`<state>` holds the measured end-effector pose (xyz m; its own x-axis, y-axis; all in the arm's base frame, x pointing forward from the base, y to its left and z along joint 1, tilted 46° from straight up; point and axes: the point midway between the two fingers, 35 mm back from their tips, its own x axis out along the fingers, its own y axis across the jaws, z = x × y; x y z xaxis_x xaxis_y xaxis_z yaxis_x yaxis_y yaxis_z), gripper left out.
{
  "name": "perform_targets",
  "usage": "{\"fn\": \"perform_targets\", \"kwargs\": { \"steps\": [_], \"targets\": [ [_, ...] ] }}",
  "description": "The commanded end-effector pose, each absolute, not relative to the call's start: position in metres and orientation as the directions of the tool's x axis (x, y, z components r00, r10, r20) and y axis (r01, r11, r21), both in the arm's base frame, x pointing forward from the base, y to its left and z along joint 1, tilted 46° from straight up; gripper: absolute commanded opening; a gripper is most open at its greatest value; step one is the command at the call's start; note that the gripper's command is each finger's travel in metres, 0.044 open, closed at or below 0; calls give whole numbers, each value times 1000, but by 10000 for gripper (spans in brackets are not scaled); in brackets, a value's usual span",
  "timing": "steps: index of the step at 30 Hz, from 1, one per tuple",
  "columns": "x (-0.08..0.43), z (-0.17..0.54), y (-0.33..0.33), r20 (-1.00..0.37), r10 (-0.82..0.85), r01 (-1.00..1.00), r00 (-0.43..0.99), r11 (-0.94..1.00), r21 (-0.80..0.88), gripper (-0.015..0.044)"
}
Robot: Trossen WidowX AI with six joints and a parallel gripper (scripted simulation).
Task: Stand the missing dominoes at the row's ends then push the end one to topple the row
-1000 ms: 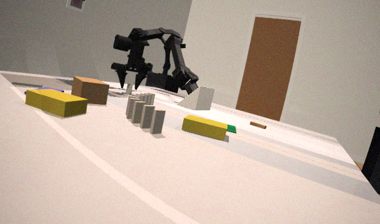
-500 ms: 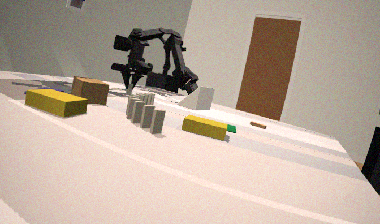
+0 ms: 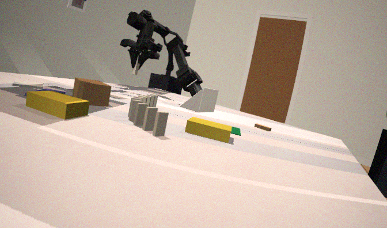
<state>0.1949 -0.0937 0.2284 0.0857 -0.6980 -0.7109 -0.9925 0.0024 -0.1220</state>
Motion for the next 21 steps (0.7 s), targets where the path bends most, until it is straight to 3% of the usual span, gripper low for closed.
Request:
{"fn": "perform_targets", "kwargs": {
  "steps": [1, 7, 15, 21],
  "targets": [
    [190, 244, -81, -715, -690, -990, 113, -20, -138, 107],
    [196, 241, -77, -719, -686, -987, 110, 11, -161, 107],
    [248, 191, -14, -741, -670, -837, 52, 375, -398, 107],
    [259, 169, 12, -736, -677, -734, 28, 485, -475, 107]
  ]
}}
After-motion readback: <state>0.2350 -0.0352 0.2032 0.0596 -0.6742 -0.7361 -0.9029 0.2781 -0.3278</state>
